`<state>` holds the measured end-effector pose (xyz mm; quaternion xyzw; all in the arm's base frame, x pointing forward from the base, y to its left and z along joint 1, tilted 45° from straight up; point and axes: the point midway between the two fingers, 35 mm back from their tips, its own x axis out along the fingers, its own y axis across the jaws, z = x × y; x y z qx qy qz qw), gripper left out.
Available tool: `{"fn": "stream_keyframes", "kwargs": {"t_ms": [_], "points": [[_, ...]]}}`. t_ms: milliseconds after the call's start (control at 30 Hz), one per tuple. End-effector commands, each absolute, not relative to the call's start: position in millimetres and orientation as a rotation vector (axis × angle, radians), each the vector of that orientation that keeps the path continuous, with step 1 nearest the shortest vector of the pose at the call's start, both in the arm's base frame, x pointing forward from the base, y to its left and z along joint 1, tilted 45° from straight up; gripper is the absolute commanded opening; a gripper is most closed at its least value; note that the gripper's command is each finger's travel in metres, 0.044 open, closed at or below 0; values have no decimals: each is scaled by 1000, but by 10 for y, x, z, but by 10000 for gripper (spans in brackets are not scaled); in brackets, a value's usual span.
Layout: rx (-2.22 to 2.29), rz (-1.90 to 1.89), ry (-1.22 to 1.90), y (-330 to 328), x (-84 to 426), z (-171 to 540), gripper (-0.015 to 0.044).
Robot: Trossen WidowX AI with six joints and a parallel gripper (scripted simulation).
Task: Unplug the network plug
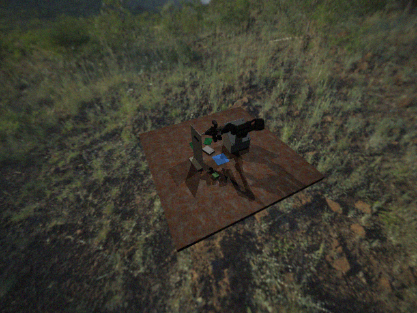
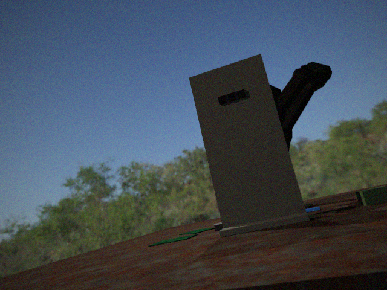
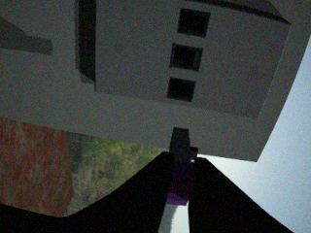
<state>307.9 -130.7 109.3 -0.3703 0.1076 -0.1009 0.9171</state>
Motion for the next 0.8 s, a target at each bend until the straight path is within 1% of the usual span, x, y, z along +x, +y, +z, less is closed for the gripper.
{"fn": "stream_keyframes", "kwargs": {"t_ms": [0, 767], "points": [[-772, -211, 208, -1354, 3066, 1191, 0], [-777, -210, 207, -1575, 2828, 1541, 0]]}}
